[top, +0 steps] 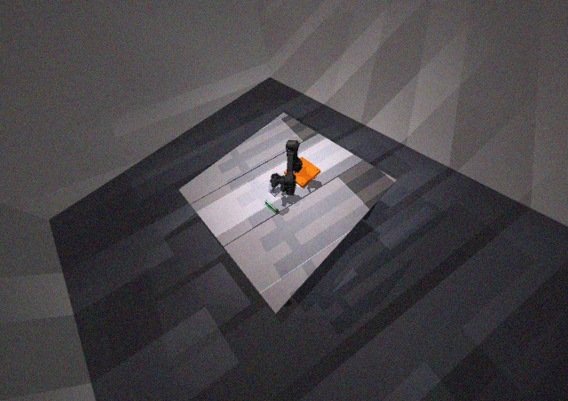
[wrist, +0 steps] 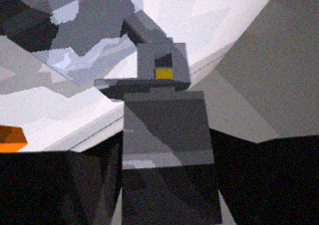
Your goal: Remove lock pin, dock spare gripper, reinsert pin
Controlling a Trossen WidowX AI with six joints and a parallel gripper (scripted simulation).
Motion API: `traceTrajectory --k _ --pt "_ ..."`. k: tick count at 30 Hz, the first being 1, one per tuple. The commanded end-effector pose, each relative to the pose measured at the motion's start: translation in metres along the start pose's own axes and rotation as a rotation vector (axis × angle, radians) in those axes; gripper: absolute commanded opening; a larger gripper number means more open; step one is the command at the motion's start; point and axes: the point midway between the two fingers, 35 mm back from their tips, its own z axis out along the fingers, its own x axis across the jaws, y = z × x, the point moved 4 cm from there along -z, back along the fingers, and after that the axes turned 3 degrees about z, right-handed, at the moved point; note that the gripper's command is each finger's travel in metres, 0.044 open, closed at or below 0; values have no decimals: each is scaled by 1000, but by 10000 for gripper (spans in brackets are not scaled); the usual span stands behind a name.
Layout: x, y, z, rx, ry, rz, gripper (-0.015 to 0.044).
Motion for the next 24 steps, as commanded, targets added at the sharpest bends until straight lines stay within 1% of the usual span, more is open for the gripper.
traceTrajectory --k 1,18,24 --pt "-1 4 3 4 -13 -4 0" --pt "0 7 5 3 -3 -6 0" --pt "0 7 5 3 -3 -6 157"
